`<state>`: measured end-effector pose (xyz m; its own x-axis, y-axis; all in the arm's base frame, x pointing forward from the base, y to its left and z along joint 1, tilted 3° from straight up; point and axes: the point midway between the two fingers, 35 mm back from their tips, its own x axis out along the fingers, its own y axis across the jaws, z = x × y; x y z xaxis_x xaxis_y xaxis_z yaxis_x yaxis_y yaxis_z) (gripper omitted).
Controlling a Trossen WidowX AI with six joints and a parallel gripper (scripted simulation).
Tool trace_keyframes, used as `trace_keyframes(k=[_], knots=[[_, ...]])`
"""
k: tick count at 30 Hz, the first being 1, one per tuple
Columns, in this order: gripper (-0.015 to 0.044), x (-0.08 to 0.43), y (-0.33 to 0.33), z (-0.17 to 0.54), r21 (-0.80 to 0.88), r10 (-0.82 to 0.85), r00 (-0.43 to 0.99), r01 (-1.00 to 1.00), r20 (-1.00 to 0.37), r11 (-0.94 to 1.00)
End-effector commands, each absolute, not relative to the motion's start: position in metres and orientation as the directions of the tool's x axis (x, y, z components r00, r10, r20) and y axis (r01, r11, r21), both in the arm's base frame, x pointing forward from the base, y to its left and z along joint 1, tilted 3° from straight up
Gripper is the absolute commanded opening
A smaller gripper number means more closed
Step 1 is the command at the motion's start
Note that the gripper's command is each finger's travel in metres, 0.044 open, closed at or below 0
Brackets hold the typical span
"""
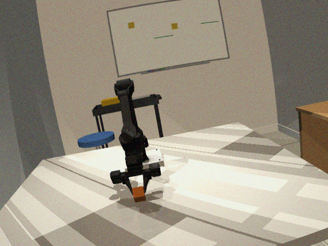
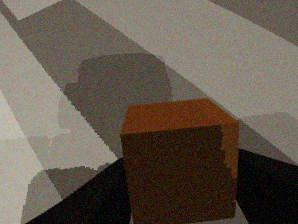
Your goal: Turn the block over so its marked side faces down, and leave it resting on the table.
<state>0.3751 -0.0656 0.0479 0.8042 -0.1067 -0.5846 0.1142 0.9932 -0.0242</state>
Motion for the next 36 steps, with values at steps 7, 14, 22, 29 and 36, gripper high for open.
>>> trace_keyframes(k=[7,14,22,29,36], knots=[[0.0,0.362,-0.063,0.044,-0.021,-0.107,0.88,0.109,-0.464,0.994],[0.0,0.359,-0.062,0.045,-0.021,-0.108,0.897,0.109,-0.429,0.994],[0.0,0.359,-0.062,0.046,-0.021,-0.108,0.9,0.109,-0.421,0.994],[0.0026,0.359,-0.062,0.046,-0.021,-0.108,0.9,0.109,-0.421,0.994],[0.021,0.359,-0.062,0.046,-0.021,-0.108,0.9,0.109,-0.421,0.994]])
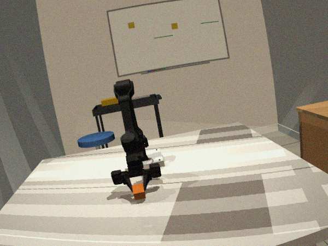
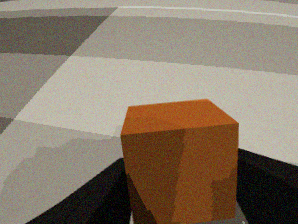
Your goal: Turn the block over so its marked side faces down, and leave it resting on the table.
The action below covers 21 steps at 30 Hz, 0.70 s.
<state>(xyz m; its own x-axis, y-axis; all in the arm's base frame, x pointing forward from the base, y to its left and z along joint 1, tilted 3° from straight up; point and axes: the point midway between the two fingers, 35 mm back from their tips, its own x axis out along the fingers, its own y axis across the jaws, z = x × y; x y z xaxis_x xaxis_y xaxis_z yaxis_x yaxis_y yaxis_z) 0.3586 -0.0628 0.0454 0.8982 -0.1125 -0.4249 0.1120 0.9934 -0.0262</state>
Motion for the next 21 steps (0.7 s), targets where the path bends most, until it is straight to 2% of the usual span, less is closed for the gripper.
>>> trace_keyframes(k=[1,9,21], knots=[[0.0236,0.3588,-0.0622,0.046,-0.021,-0.108,0.9,0.109,-0.421,0.994],[0.044,0.3588,-0.0622,0.046,-0.021,-0.108,0.9,0.109,-0.421,0.994],[0.044,0.3588,-0.0622,0.046,-0.021,-0.108,0.9,0.109,-0.421,0.994]])
